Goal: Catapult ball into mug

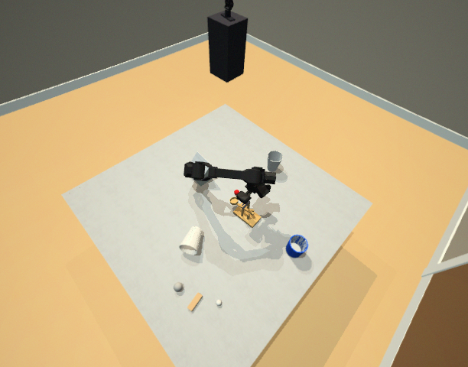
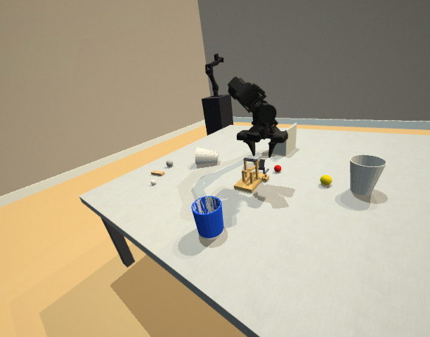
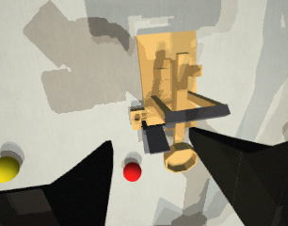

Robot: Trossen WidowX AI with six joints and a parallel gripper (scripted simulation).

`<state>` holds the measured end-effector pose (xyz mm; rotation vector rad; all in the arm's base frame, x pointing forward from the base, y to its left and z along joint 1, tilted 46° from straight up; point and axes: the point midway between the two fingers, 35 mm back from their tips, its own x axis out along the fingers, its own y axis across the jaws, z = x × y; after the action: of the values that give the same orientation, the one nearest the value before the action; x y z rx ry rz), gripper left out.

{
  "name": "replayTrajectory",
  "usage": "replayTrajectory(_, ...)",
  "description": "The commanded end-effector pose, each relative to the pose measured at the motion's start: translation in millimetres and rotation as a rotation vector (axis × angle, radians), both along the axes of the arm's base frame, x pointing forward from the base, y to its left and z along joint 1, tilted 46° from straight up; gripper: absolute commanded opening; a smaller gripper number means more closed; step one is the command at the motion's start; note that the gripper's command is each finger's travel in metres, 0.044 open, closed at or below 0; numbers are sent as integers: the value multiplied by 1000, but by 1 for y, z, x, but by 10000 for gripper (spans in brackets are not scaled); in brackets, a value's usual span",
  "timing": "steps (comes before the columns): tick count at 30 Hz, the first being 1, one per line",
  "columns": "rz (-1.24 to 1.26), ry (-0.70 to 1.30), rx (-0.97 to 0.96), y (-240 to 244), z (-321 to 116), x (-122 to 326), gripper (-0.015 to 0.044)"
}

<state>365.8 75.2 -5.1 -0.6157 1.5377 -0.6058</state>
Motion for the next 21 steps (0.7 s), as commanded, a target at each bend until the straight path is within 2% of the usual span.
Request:
replayTrajectory(1, -23, -20, 2, 0, -19, -34, 300)
replayTrajectory(10, -75, -39, -14, -16, -56, -118, 300)
replayTrajectory(21, -76, -40, -15, -28, -66, -120, 300)
